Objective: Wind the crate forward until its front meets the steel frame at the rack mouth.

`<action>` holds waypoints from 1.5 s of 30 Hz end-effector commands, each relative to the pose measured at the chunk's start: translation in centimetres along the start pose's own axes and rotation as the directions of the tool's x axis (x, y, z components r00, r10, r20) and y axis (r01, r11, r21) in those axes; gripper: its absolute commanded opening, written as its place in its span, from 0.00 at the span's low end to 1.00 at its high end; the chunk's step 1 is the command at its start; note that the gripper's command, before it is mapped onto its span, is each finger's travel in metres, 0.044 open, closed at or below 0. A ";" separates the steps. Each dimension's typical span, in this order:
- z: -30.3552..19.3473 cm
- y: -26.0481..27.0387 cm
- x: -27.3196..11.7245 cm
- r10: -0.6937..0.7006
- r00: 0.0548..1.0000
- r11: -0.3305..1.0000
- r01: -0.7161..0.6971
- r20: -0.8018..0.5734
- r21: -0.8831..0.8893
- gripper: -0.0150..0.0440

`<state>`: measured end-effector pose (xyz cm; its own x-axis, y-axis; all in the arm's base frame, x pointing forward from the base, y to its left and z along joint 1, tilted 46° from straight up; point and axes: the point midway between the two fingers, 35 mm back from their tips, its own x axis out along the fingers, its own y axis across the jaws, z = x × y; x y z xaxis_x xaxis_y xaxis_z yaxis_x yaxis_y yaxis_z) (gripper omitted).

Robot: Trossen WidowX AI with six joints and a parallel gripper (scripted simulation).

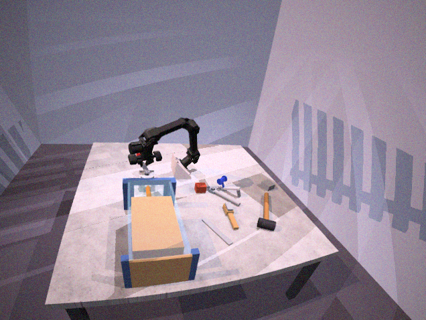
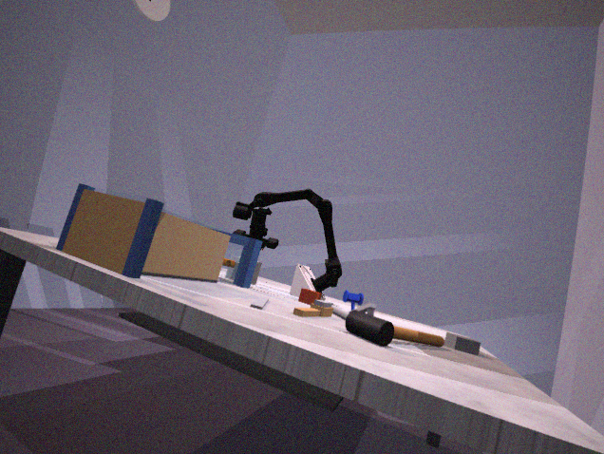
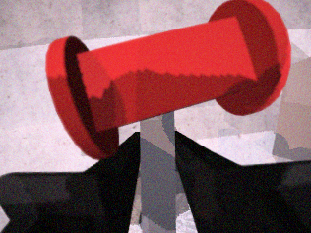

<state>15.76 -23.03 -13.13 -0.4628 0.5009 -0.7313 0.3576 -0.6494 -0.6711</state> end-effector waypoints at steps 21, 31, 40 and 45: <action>-0.4 -0.1 0.9 -0.007 1.000 1.000 0.007 -0.001 0.018 0.25; -0.5 -0.1 1.0 -0.009 1.000 1.000 0.009 0.000 0.023 0.52; -0.5 -0.1 1.0 -0.009 1.000 1.000 0.009 0.000 0.023 0.92; -0.4 -0.1 0.8 -0.007 1.000 1.000 0.007 -0.004 0.024 1.00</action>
<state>15.65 -22.23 -13.81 -0.4652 0.5065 -0.7260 0.3345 -0.6588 -0.6739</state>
